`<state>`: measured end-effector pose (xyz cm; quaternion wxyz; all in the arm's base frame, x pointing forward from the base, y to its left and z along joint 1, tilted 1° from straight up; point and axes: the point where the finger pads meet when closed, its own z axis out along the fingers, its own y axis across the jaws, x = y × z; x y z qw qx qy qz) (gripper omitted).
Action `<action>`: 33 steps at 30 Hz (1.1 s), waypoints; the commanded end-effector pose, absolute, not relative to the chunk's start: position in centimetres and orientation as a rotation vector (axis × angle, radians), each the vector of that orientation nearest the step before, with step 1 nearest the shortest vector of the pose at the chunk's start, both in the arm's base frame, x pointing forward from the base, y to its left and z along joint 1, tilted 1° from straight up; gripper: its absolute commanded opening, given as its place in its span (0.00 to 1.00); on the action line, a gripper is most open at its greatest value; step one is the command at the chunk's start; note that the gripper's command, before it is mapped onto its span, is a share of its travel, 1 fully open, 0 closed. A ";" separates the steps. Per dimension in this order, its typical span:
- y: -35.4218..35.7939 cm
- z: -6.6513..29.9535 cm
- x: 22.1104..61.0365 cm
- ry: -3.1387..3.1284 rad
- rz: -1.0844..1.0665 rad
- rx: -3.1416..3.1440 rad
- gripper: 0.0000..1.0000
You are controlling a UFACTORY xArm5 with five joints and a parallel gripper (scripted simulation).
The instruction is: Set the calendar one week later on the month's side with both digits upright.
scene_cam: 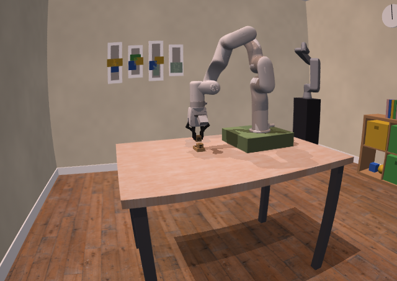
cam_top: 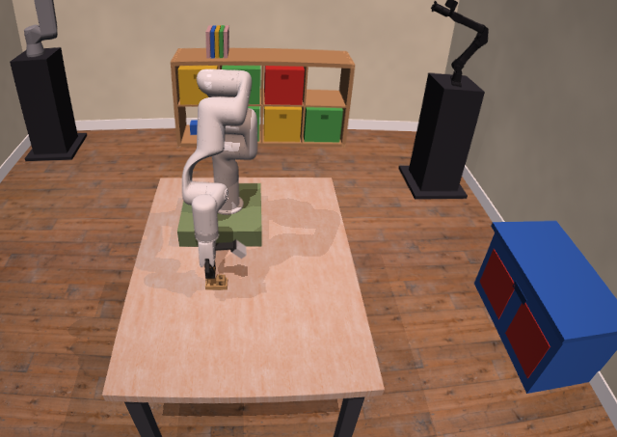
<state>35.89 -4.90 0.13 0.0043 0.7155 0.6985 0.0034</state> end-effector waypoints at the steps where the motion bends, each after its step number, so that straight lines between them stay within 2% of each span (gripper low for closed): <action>1: -4.9 0.2 36.0 2.187 0.014 2.240 0.27; 33: -4.9 -1.9 36.0 2.187 0.014 2.240 0.27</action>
